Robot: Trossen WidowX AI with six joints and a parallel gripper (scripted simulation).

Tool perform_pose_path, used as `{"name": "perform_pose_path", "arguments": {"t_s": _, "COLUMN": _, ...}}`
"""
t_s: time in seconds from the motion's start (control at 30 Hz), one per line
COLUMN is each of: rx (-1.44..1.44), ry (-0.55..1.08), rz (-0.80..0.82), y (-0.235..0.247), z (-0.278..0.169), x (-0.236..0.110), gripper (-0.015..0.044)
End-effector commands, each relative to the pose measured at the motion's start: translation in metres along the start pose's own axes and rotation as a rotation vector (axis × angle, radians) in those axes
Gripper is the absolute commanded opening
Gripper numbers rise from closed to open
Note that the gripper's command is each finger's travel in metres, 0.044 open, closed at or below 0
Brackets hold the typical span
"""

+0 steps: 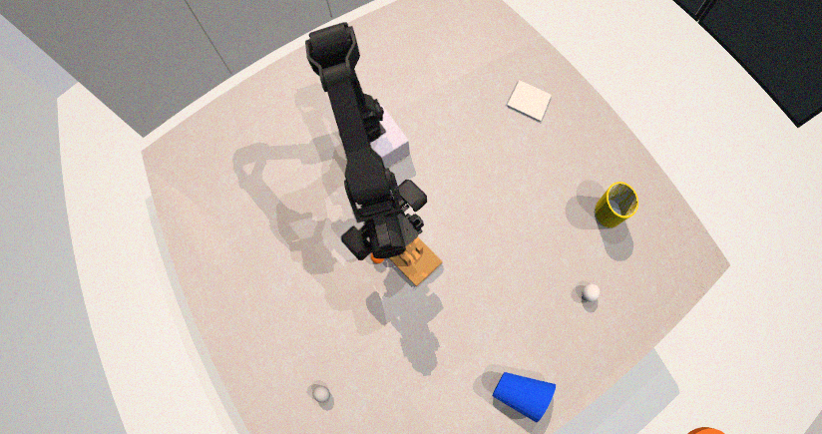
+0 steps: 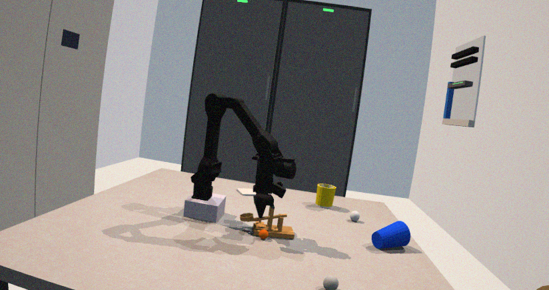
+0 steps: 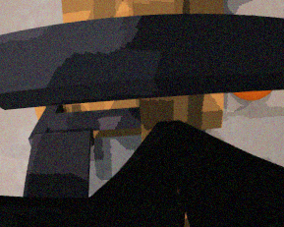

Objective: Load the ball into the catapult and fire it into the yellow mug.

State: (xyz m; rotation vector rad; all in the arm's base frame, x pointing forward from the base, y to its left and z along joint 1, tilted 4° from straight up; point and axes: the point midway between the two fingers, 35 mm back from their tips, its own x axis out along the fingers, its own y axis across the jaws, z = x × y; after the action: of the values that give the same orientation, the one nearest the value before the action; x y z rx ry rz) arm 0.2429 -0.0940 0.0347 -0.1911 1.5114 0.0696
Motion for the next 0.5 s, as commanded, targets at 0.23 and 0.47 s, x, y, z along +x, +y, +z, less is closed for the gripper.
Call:
{"name": "perform_pose_path", "arguments": {"t_s": 0.23, "rx": 0.0, "ry": 0.0, "rz": 0.001, "y": 0.0, "z": 0.0, "x": 0.003, "gripper": 0.0}}
{"name": "perform_pose_path", "arguments": {"t_s": 0.47, "rx": -0.001, "ry": 0.013, "rz": 0.003, "y": 0.0, "z": -0.014, "x": -0.013, "gripper": 0.0079}}
